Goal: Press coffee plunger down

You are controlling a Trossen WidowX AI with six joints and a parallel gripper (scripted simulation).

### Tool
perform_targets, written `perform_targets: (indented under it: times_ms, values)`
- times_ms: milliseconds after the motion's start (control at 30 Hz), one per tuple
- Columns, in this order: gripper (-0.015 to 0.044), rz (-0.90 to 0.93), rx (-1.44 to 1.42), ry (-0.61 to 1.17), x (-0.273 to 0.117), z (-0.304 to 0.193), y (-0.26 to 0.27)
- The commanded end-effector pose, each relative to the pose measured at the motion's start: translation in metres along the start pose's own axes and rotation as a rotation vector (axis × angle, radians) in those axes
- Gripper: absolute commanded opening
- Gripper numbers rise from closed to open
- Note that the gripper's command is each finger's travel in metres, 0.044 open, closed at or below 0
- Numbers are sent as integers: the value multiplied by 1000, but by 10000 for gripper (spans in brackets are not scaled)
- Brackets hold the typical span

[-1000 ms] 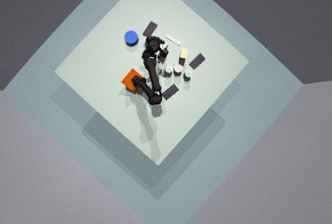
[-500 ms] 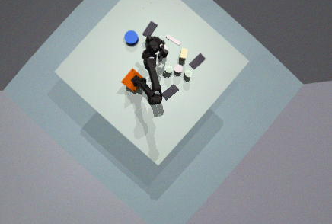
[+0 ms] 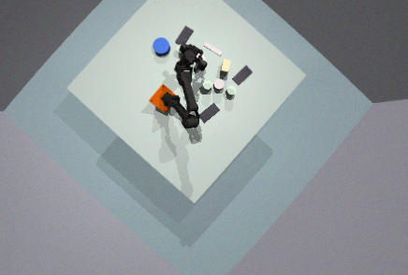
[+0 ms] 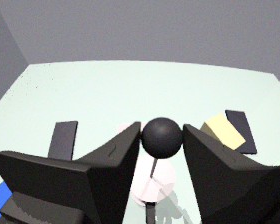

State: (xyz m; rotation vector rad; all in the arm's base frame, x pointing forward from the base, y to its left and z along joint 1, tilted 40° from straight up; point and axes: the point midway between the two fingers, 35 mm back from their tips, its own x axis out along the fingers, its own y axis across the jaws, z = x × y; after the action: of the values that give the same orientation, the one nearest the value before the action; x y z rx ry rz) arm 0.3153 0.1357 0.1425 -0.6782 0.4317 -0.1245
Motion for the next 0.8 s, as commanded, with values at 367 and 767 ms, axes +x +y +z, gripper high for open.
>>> perform_targets:
  times_ms: [367,767]
  values:
    - [119,6,-10,19,18,-25,4]
    - [119,6,-10,19,30,-41,6]
